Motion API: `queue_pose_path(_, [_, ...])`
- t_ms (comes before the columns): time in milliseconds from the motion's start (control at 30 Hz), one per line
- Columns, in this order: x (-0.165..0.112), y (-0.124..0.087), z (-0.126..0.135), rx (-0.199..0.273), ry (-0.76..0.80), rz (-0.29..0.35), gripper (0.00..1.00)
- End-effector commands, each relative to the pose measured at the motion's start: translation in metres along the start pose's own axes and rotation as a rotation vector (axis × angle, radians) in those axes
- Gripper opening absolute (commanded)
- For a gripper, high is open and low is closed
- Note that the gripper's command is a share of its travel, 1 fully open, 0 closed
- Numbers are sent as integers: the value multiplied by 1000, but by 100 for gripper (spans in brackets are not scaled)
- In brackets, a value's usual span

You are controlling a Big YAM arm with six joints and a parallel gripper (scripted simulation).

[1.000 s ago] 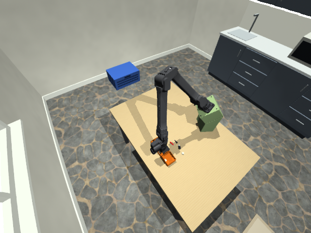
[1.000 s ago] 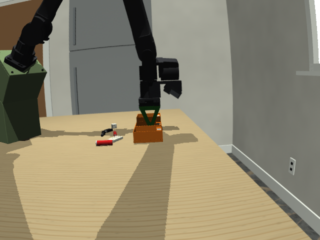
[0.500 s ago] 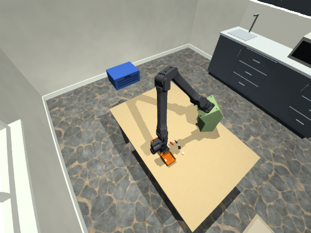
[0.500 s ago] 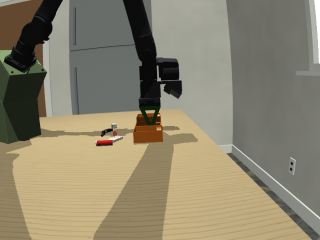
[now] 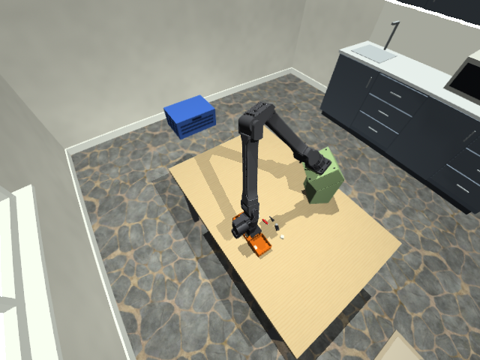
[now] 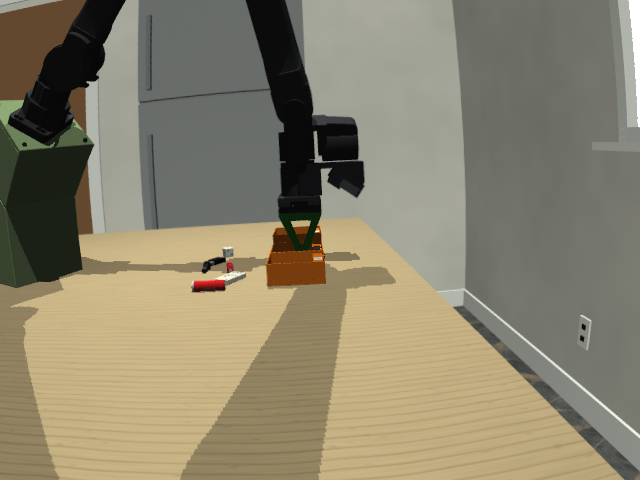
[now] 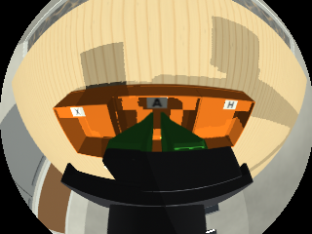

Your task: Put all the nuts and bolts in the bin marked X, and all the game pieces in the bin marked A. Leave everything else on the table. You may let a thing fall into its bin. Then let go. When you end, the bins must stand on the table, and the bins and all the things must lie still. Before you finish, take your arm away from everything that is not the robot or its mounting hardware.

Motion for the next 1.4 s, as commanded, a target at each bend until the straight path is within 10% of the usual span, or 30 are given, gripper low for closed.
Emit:
queue_pose_path(0, [-2, 1, -4, -4, 2, -5, 9])
queue_pose_path(1367, [3, -72, 3, 6, 2, -20, 9])
Point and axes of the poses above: the point where the finger pads meet when closed, its own y axis out along the fingers, its own z axis across the jaws, x = y × z, the point moved 3 cm from there along -y, back along the fingers, and after that the axes turned 10 degrees about -y, right-handed, at the moved point
